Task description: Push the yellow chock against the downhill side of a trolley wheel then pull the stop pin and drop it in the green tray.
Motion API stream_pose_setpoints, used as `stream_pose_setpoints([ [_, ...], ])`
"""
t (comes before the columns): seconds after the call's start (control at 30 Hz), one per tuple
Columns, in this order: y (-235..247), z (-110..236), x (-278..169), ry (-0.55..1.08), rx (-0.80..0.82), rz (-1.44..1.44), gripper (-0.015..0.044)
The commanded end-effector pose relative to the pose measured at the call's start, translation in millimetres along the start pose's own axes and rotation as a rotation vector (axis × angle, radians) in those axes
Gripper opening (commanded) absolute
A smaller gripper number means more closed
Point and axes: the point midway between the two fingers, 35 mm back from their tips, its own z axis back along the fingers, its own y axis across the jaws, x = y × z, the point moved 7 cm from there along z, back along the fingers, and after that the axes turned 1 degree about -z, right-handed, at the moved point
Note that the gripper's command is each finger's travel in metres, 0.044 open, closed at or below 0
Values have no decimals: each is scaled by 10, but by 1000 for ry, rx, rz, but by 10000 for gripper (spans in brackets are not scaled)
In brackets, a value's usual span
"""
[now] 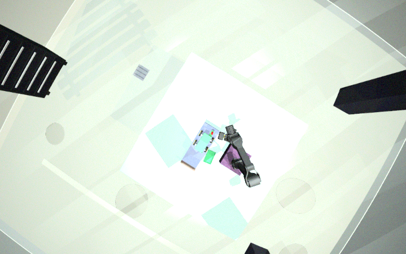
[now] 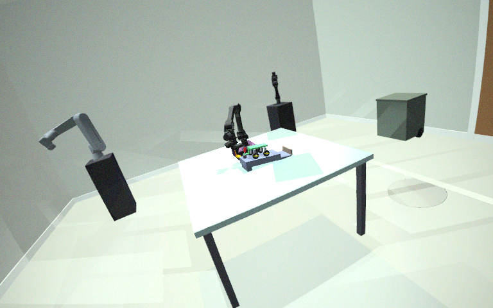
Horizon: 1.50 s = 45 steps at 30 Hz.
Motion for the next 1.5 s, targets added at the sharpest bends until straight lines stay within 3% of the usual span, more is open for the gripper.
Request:
stream_pose_setpoints([
  [0.0, 2, 140, 5, -9, -1, -5, 0],
  [0.7, 9, 818, 42, -9, -1, -5, 0],
  [0.97, 9, 849, 47, -9, -1, 1, 0],
  [1.47, 10, 849, 49, -7, -3, 481, 0],
])
